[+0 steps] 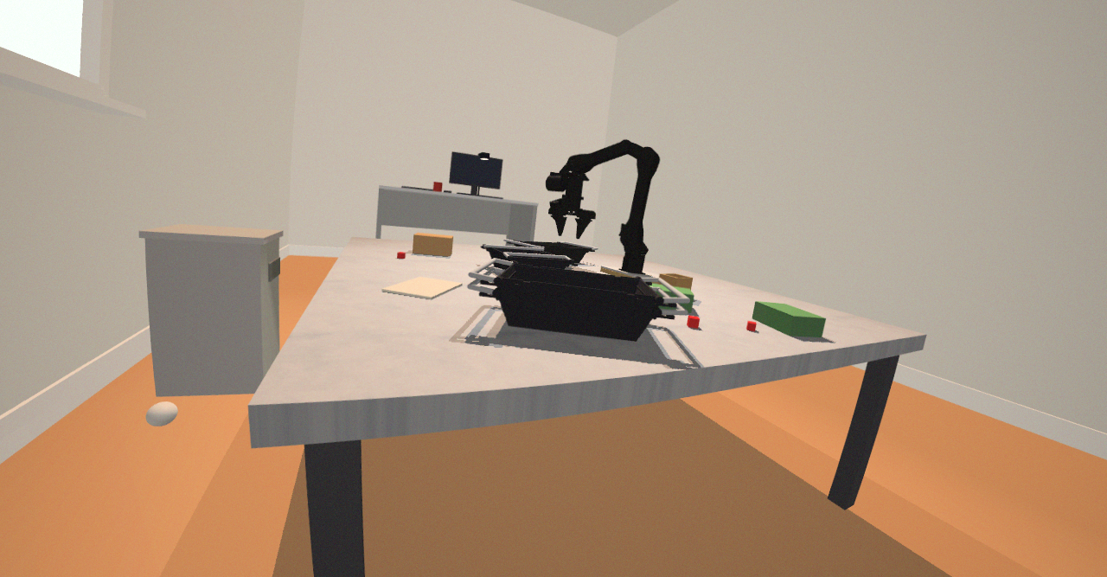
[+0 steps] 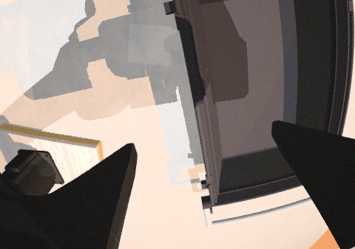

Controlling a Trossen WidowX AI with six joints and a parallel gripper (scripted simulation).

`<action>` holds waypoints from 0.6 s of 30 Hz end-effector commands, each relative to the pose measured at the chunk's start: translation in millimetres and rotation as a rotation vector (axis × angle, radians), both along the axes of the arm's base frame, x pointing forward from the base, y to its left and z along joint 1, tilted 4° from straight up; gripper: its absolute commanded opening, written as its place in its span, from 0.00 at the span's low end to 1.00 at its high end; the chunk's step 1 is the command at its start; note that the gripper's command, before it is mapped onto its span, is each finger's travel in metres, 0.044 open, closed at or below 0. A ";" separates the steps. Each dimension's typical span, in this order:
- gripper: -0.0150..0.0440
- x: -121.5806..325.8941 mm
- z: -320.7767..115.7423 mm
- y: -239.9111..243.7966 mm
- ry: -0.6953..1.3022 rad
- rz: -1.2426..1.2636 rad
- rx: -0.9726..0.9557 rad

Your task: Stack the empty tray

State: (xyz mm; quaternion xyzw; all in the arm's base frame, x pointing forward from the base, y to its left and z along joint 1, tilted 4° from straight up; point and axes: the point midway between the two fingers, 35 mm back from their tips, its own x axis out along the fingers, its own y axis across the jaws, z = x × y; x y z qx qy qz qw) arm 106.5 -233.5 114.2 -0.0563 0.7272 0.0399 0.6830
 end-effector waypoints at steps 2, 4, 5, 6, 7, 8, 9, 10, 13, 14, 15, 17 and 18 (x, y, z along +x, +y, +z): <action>1.00 0.1 -0.9 0.4 -0.002 0.042 -0.002; 1.00 0.1 -2.9 0.1 -0.002 0.042 -0.002; 1.00 0.2 -4.9 -0.3 -0.002 0.042 -0.002; 1.00 0.2 -7.5 -0.7 -0.002 0.042 -0.002; 1.00 0.2 -10.8 -1.3 -0.002 0.042 -0.002; 1.00 0.2 -14.7 -1.8 -0.002 0.042 -0.002; 1.00 0.2 -18.9 -2.4 -0.002 0.042 -0.002; 1.00 0.1 -23.0 -2.9 -0.002 0.042 -0.002; 1.00 -0.3 -35.5 -3.9 -0.002 0.042 -0.002; 1.00 -0.5 -39.7 -4.1 -0.002 0.042 -0.002; 1.00 -0.7 -43.8 -4.3 -0.001 0.042 -0.002; 1.00 -1.3 -52.0 -4.4 -0.001 0.042 -0.002; 1.00 -1.6 -56.1 -4.4 -0.001 0.042 -0.002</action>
